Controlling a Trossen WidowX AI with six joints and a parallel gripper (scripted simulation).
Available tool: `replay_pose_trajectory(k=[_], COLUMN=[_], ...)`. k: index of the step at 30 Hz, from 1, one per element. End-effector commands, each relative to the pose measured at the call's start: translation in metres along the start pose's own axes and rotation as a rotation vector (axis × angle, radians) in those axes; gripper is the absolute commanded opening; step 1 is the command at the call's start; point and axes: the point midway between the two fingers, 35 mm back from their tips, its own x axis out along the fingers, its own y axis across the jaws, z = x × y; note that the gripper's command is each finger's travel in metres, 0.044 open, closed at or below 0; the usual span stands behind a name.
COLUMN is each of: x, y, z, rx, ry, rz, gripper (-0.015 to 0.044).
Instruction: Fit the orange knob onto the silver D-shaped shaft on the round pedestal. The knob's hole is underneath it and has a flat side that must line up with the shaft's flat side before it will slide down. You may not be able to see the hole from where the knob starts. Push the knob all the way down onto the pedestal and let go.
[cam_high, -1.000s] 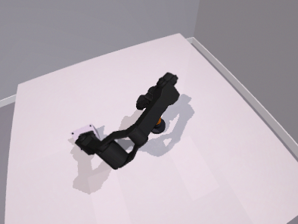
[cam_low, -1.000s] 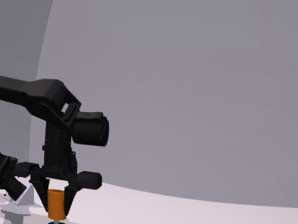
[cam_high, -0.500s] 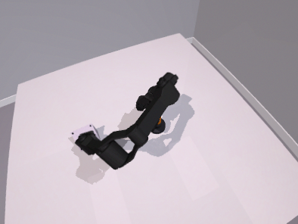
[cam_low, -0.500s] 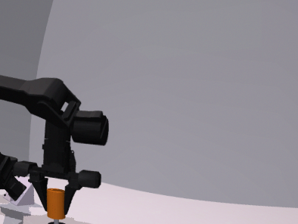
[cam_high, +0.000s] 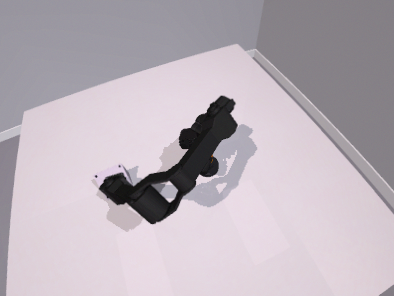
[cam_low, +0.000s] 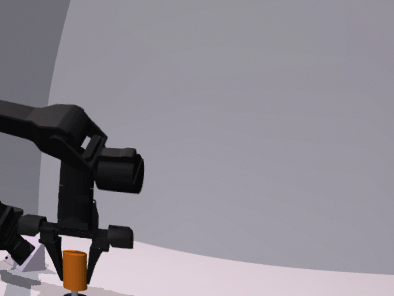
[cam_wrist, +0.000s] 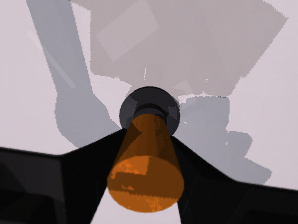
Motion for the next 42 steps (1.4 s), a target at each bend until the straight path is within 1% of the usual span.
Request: replay_pose_trajectory(k=[1,11,18,30,42], x=[0.0002,-0.0042,-0.0048,0.0004,-0.0036], y=[0.0000,-0.0008,-0.0017,-0.0004,-0.0008], z=[-0.0006,-0.0027,-0.0031,-0.0015,-0.0024], rx=[-0.002,-0.010,-0.211,-0.211,-0.211], ry=[0.003,0.003,0.004,0.004,0.004], rz=[-0.004,-0.004,-0.004,-0.004,-0.004], gripper=[0.0000,0.0000,0.0000,0.0000,0.0000])
